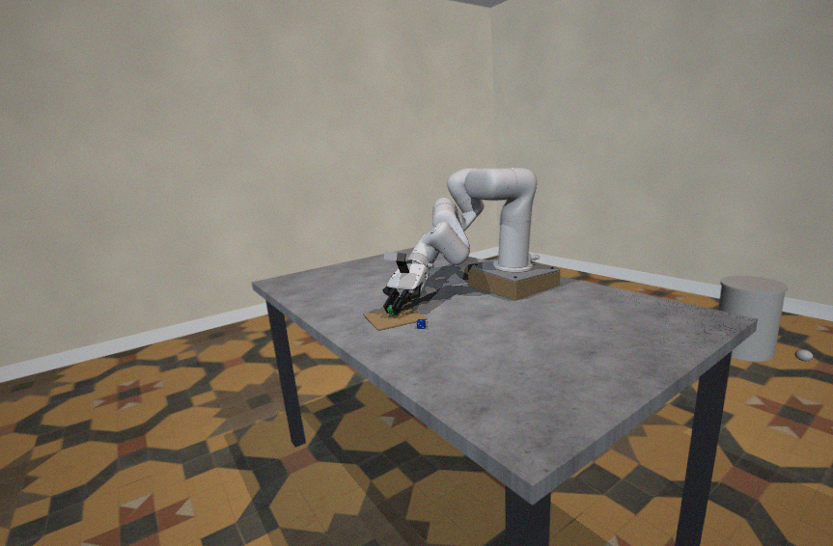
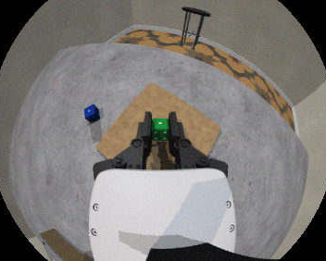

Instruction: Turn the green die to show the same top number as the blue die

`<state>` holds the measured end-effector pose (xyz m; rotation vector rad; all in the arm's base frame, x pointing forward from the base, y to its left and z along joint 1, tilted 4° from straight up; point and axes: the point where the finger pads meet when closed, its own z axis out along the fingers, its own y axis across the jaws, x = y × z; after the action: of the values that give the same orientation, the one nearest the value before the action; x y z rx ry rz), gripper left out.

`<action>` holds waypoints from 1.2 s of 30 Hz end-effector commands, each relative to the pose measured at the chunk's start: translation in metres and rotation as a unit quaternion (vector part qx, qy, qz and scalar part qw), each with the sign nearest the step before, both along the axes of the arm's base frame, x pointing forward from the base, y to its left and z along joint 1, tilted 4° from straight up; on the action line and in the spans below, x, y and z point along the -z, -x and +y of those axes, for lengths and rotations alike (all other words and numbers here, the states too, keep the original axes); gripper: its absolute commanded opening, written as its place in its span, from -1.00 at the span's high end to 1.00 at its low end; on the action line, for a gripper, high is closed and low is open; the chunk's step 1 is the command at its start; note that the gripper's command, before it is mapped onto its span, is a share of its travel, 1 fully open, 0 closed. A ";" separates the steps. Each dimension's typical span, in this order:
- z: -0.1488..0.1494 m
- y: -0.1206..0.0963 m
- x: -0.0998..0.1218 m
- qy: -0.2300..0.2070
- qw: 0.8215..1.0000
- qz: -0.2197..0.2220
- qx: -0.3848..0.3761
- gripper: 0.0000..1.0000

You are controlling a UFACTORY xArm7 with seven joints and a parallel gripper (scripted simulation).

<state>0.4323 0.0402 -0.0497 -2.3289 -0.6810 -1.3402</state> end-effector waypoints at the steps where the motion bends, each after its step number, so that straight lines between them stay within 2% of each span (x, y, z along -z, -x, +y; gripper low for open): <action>1: 0.000 0.000 0.002 0.000 1.000 -0.001 0.000 0.69; 36: 0.000 0.000 0.006 0.000 1.000 -0.001 0.000 0.69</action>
<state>0.4319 0.0406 -0.0573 -2.3288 -0.6810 -1.3403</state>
